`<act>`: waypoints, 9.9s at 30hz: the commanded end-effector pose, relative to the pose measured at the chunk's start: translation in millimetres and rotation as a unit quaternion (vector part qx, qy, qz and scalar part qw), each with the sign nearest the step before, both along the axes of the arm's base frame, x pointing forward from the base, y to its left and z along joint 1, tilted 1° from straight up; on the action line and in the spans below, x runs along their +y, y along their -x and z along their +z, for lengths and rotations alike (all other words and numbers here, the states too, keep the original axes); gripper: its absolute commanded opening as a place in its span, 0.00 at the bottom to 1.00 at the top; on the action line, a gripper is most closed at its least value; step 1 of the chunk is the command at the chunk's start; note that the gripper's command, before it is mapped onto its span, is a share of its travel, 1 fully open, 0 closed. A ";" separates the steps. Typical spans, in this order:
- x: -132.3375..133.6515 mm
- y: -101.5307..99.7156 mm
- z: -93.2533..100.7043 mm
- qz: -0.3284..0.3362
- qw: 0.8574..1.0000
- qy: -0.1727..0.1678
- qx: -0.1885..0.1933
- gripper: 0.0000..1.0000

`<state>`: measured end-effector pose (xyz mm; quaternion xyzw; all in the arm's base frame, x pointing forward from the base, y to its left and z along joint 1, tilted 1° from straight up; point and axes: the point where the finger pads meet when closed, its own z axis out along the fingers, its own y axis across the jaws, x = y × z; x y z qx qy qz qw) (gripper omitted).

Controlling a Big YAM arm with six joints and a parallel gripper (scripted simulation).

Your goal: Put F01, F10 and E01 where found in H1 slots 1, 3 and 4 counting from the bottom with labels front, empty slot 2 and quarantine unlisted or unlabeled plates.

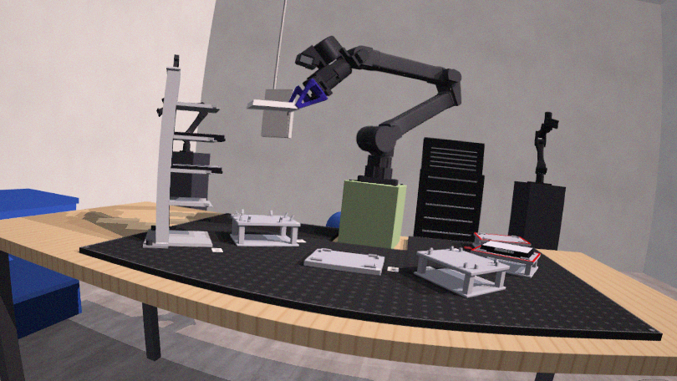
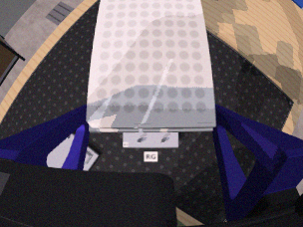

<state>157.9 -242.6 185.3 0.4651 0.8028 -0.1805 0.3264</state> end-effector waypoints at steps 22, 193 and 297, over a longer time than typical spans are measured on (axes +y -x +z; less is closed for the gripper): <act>-37.8 -20.8 45.5 0.001 0.999 0.043 -0.025 0.86; -139.3 -78.2 29.6 0.001 0.999 0.043 -0.023 0.86; -127.1 -73.0 -10.8 0.002 1.000 0.014 -0.006 1.00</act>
